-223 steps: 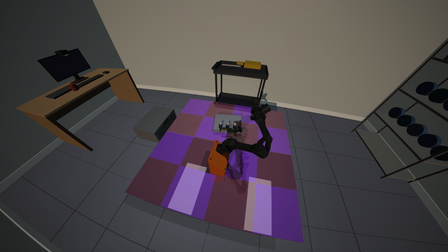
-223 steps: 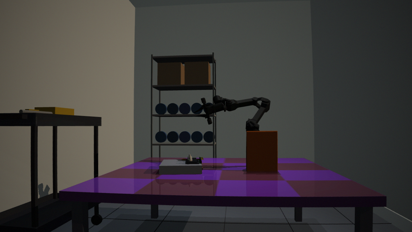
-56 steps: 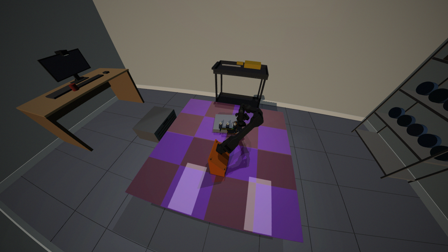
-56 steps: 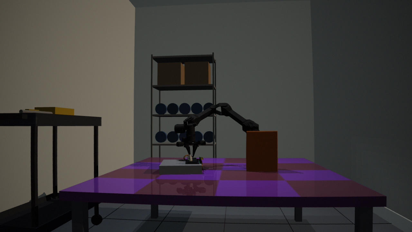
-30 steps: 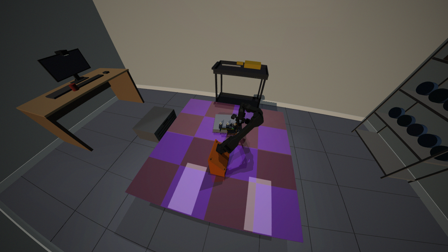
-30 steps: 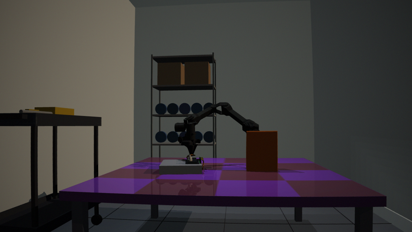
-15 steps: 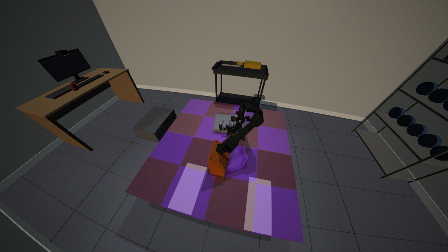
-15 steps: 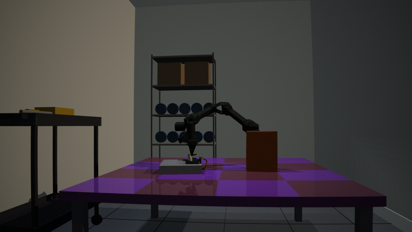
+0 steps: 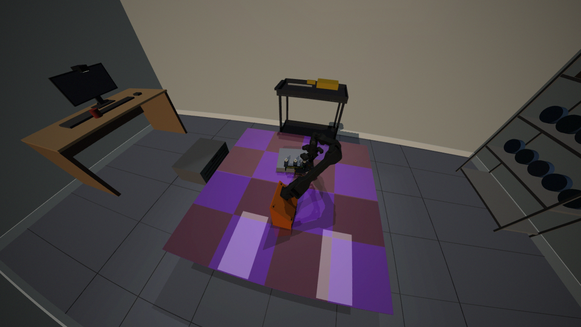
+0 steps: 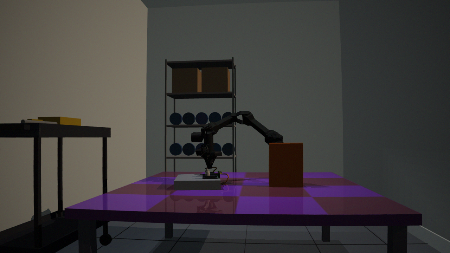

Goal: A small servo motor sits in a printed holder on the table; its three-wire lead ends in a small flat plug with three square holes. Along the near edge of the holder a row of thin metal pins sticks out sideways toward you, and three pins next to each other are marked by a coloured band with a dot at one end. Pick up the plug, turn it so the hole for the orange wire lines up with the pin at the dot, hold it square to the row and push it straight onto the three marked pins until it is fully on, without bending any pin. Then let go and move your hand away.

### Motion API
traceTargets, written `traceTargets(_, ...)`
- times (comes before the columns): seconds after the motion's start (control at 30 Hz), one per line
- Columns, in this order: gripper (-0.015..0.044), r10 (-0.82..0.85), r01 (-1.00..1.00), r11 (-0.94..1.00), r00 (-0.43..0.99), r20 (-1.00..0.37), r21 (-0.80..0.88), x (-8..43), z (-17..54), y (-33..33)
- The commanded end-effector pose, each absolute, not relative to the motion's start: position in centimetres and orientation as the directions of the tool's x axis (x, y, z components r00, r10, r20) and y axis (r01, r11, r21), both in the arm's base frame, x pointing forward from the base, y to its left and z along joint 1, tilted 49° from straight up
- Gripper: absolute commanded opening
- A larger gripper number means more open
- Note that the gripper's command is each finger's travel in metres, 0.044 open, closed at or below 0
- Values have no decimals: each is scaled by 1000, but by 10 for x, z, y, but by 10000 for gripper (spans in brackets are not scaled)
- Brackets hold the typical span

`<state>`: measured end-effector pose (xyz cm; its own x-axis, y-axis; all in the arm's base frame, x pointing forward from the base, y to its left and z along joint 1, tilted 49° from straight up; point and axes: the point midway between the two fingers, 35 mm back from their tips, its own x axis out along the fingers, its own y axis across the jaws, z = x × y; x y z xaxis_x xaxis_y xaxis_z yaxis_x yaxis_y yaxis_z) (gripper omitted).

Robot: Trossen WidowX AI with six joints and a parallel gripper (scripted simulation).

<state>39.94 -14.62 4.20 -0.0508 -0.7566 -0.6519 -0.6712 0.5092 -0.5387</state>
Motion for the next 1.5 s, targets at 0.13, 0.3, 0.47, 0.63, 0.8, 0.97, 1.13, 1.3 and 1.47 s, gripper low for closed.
traceTargets(0.13, 0, -754, -851, 372, -44, -655, -370, 400, 46, -144)
traceTargets(0.3, 0, -754, -929, 272, -43, -656, -252, 400, 47, -142)
traceTargets(0.47, 0, -753, -979, 163, -42, -656, -126, 400, 48, -141)
traceTargets(0.63, 0, -753, -999, 50, -40, -657, 4, 400, 49, -140)
traceTargets(0.8, 0, -753, -989, -66, -39, -657, 133, 400, 50, -139)
traceTargets(0.97, 0, -753, -949, -179, -37, -657, 259, 400, 51, -137)
traceTargets(1.13, 0, -752, -881, -287, -36, -658, 376, 400, 52, -136)
traceTargets(1.3, 0, -752, -836, -339, -35, -658, 432, 399, 52, -135)
traceTargets(1.47, 0, -752, -896, -268, -35, -659, 353, 391, 51, -131)
